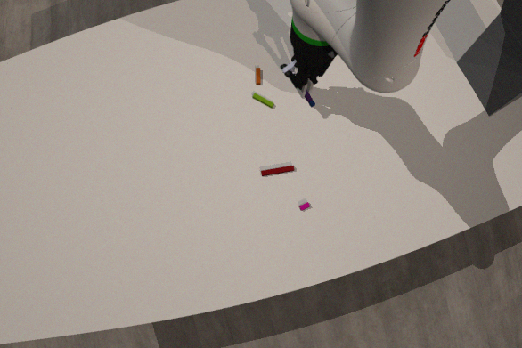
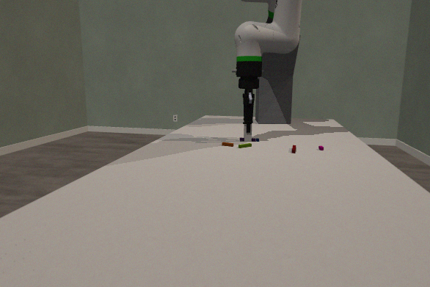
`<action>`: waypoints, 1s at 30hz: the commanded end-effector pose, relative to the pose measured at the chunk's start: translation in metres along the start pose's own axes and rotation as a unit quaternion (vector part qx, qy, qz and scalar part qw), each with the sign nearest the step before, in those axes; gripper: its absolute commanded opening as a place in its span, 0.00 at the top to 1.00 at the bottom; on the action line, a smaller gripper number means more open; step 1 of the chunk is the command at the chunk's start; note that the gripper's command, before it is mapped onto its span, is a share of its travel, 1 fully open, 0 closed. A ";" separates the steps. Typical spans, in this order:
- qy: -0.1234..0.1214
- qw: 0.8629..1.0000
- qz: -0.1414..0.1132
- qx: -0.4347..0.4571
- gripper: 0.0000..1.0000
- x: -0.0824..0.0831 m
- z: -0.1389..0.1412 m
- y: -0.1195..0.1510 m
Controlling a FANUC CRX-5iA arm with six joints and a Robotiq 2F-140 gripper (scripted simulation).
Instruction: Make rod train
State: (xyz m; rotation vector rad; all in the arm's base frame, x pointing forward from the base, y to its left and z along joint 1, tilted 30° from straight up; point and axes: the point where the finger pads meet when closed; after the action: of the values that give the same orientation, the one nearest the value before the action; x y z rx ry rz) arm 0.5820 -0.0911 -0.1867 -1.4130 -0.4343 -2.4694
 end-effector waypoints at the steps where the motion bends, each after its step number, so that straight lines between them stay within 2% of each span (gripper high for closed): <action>1: 0.000 1.000 0.000 0.000 0.97 0.000 0.000 0.000; 10: 0.000 1.000 0.000 0.000 0.95 0.000 0.000 0.000; 20: 0.000 1.000 0.000 0.000 0.85 0.000 0.000 0.000; 30: 0.000 1.000 0.000 0.000 0.85 0.000 0.000 0.000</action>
State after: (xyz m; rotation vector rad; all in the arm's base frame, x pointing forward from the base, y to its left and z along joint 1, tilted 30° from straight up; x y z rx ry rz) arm 0.5820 -0.0909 -0.1869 -1.4131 -0.4344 -2.4689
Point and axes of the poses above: the point where the finger pads meet when closed, its own x axis back along the fingers, its own z axis across the jaws, y = z × x, and after that the axes turned 13 degrees about x, right-handed
